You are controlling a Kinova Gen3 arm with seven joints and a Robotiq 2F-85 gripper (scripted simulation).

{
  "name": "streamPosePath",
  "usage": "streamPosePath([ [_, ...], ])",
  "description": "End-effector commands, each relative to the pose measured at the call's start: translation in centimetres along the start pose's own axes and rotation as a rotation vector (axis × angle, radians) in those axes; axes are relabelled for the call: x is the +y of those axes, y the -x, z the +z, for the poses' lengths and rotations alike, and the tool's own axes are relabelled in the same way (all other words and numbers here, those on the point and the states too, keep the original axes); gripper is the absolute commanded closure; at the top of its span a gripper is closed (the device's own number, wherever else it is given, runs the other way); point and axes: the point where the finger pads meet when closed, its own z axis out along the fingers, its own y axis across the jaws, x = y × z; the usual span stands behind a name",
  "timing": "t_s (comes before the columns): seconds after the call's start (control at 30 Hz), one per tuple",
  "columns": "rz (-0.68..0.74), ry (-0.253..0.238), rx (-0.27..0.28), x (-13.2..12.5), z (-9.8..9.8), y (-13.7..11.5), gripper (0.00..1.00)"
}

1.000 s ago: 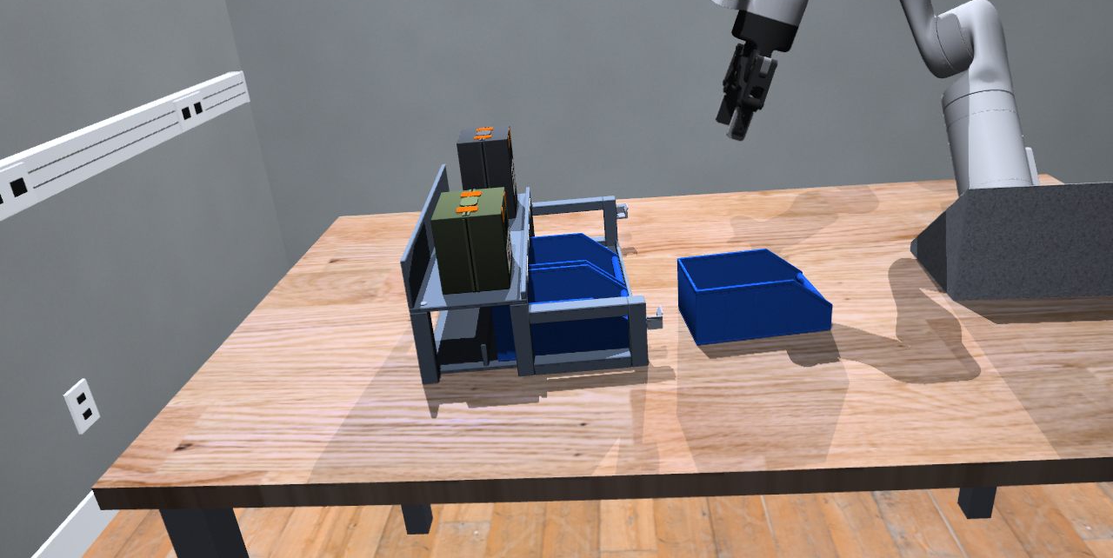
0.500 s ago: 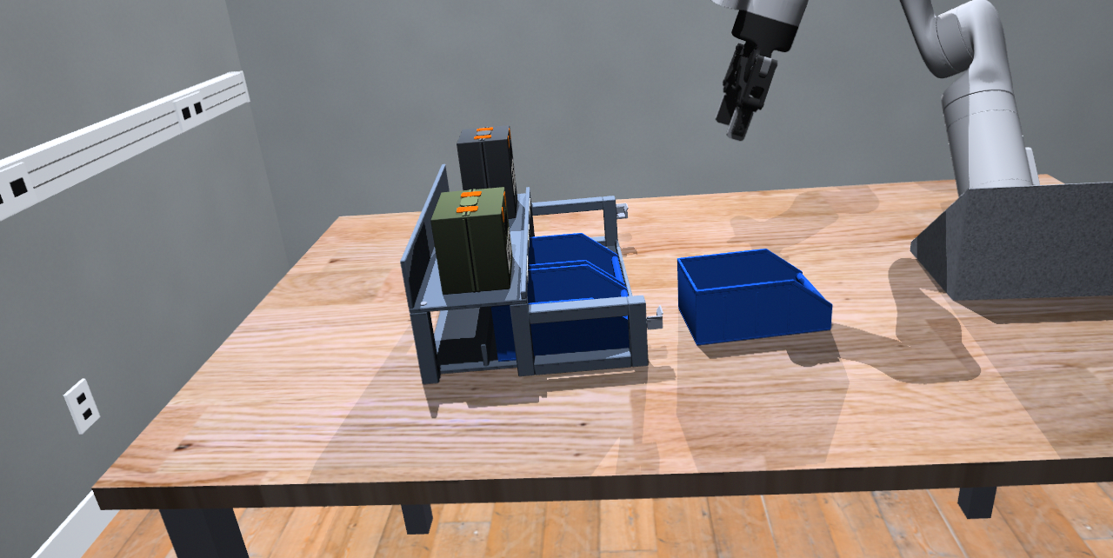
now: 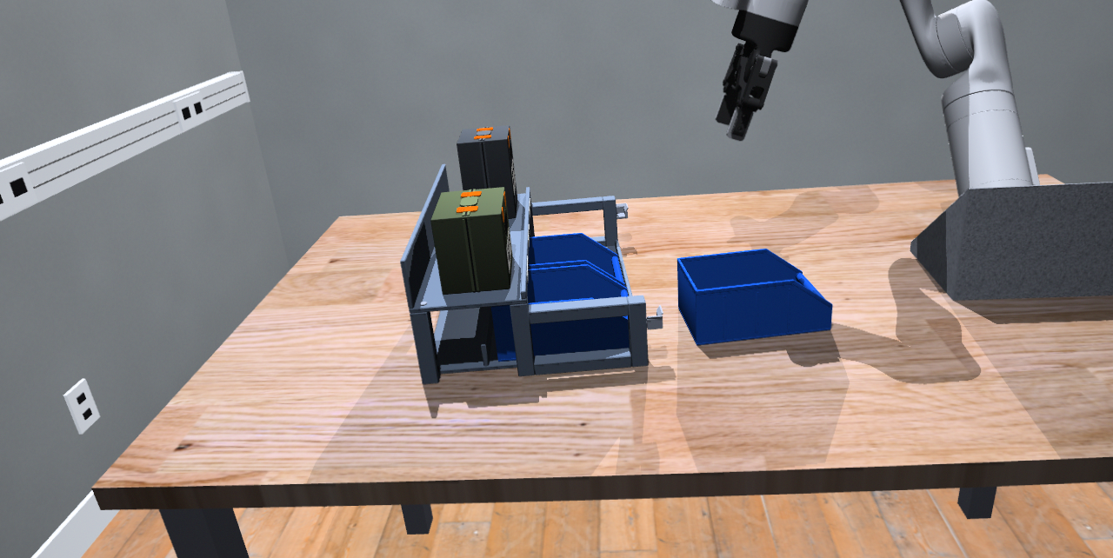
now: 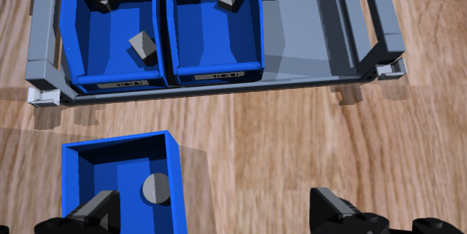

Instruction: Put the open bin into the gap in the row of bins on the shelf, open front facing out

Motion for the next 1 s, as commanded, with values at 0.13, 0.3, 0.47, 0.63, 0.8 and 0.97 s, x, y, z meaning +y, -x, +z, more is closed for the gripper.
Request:
streamPosePath([
  [0.13,-0.091,0.002,-0.242,-0.1,-3.0,-1.1,0.00],
  [0.3,-0.091,0.002,-0.242,-0.1,-3.0,-1.1,0.00],
  [0.47,-0.091,0.002,-0.242,-0.1,-3.0,-1.1,0.00],
  [0.63,-0.115,0.001,-0.304,-0.1,-2.8,-1.0,0.00],
  [0.8,-0.130,0.003,-0.348,-0.1,-2.5,-1.0,0.00],
  [0.97,-0.130,0.003,-0.348,-0.1,-2.5,-1.0,0.00],
])
